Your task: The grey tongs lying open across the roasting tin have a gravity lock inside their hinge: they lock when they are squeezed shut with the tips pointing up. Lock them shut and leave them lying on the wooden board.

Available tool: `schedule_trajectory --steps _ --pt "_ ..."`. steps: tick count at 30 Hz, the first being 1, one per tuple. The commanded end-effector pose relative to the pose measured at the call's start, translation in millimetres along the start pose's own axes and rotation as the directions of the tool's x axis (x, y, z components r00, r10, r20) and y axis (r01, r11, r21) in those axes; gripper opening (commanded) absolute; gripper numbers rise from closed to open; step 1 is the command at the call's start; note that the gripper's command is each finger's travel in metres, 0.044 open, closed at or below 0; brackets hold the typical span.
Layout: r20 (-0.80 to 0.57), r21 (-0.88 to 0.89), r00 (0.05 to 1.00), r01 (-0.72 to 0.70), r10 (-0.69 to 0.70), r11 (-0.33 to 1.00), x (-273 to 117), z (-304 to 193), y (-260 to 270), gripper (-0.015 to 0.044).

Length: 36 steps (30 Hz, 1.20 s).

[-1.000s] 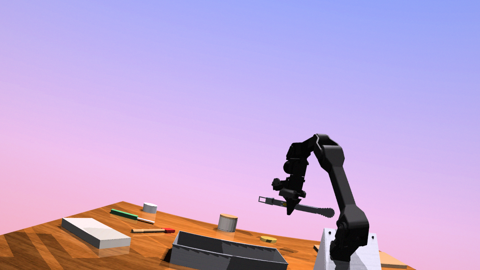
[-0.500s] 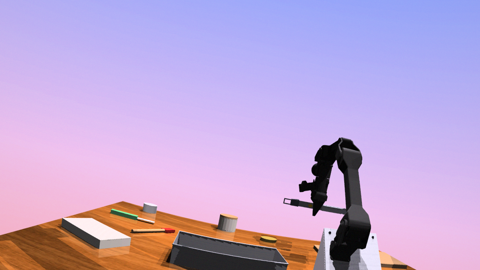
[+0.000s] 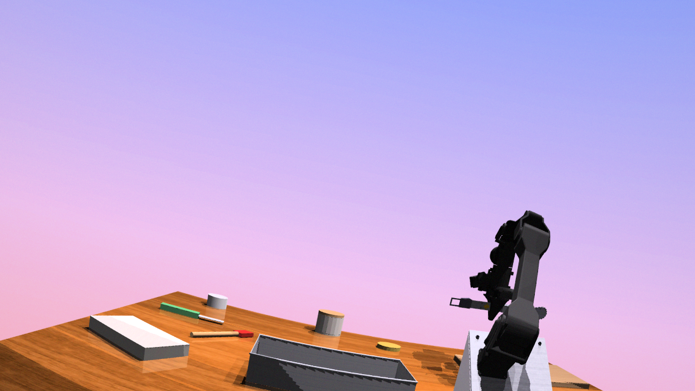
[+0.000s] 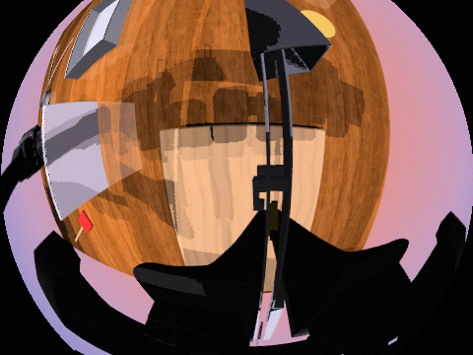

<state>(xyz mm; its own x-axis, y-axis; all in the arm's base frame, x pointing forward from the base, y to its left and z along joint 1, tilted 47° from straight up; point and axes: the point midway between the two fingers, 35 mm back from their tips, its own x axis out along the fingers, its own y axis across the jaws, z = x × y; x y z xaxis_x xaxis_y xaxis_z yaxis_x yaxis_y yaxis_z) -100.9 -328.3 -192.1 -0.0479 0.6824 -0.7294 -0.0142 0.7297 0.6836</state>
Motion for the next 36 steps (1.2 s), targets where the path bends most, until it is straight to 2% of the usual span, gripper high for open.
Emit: schedule_trajectory --steps 1,10,23,36 --pt "-0.009 -0.054 1.000 -0.001 0.001 0.999 2 -26 4 -0.0150" --pt "-0.013 -0.186 1.000 -0.031 0.029 0.982 16 -86 22 -0.0150" --pt "-0.024 -0.191 0.999 -0.031 0.027 0.981 17 -87 22 -0.0150" --pt "-0.274 -0.235 0.961 -0.029 -0.038 0.972 23 -87 3 -0.0150"
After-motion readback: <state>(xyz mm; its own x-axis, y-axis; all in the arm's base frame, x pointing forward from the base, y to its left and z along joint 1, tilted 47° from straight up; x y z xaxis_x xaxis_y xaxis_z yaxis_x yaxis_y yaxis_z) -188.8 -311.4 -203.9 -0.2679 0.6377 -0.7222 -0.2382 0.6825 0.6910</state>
